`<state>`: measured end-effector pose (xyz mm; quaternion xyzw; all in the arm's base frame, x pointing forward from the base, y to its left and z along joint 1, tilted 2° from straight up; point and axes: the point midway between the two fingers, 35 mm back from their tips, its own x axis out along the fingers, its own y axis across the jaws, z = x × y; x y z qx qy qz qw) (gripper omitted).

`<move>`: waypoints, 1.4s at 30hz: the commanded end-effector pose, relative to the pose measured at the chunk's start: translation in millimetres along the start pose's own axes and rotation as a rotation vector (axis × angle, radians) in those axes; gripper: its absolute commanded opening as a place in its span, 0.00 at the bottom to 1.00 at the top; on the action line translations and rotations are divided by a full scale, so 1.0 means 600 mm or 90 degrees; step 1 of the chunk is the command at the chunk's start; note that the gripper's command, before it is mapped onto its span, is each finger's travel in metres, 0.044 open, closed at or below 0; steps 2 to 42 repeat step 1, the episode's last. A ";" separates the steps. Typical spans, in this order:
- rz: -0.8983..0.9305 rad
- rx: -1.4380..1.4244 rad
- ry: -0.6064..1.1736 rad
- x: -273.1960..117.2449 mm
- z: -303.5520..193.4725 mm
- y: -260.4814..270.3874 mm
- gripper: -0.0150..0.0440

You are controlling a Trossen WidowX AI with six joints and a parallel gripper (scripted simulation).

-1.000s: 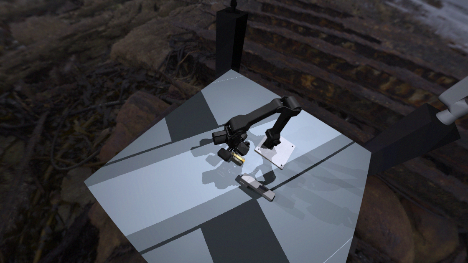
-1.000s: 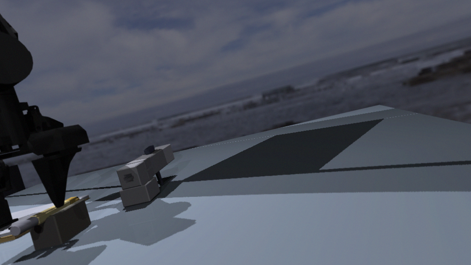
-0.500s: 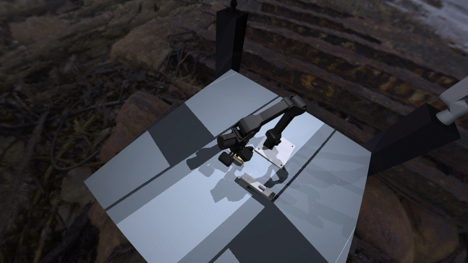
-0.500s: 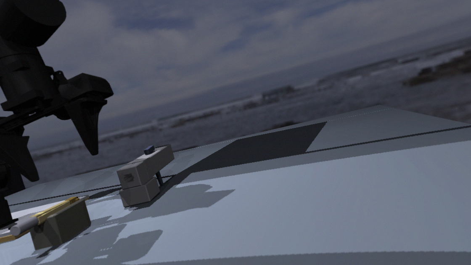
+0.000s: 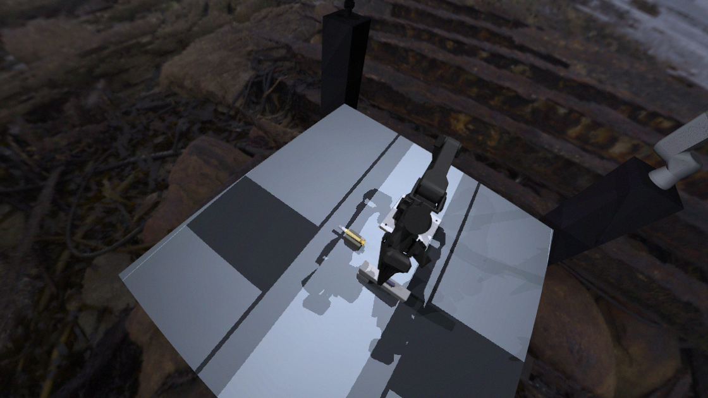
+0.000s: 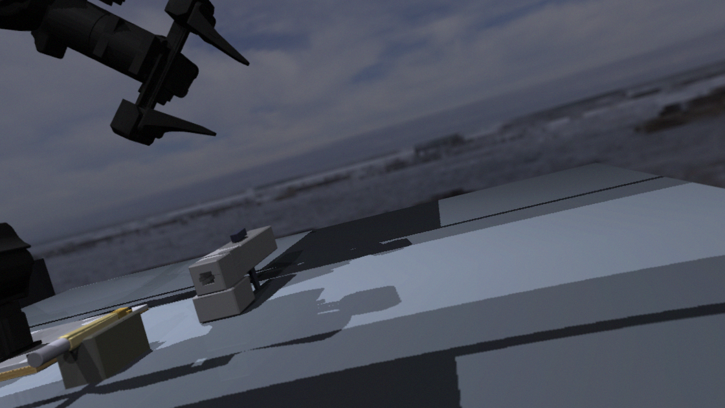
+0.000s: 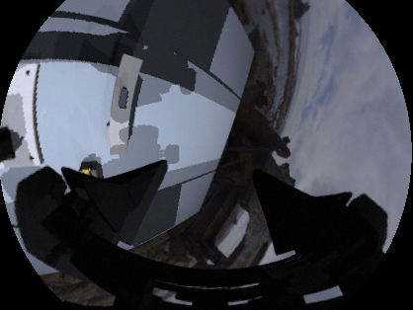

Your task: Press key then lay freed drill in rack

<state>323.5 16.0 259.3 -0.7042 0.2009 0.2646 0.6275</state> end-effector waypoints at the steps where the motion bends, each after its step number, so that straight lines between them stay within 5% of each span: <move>1: -0.125 0.032 -0.083 -0.063 0.078 -0.058 1.00; 42: -0.125 0.032 -0.083 -0.063 0.078 -0.058 1.00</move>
